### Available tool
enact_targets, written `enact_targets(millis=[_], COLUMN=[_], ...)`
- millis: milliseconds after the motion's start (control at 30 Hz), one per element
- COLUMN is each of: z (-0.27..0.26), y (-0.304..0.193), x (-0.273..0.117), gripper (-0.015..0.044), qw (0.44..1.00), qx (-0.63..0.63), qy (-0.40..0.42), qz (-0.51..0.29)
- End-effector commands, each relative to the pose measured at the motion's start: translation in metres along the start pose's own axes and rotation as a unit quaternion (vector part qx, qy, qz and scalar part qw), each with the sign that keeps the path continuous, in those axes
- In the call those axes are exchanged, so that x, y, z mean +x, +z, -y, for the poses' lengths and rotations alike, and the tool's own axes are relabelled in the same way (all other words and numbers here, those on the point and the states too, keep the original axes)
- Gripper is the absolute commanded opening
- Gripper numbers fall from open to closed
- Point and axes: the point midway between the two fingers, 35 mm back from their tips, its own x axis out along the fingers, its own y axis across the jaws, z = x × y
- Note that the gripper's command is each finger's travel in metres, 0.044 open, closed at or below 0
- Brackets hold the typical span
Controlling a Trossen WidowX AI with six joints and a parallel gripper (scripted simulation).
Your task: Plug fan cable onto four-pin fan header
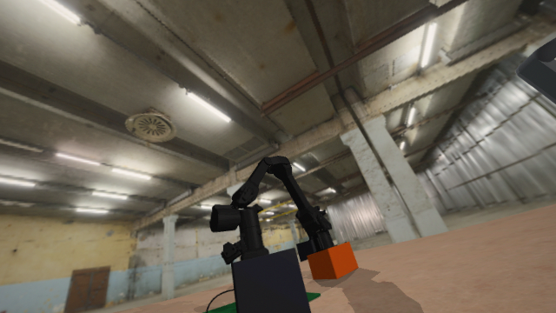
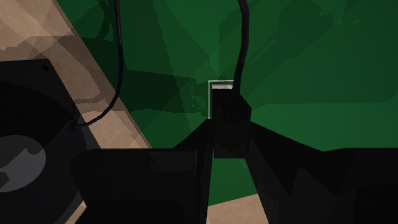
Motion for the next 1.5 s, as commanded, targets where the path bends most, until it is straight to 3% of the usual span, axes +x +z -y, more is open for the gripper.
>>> enact_targets(millis=[0, 667, 1000, 1100, 1233, 1467], z=[0.000, 0.000, 0.000, 0.000, -0.001, 0.002], y=[0.000, 0.000, 0.000, 0.000, 0.000, -0.009], x=[0.003, 0.016, 0.013, 0.010, -0.039, -0.044], gripper=[0.0000, 0.0000, 0.0260, 0.0260, 0.0260, 0.0260], qw=[1.000, 1.000, 1.000, 1.000, 1.000, 1.000], qx=[-0.002, -0.002, 0.000, 0.000, -0.002, -0.002], qy=[-0.001, -0.001, 0.001, 0.001, 0.000, 0.000], qz=[0.000, 0.000, 0.000, 0.000, 0.000, 0.000])
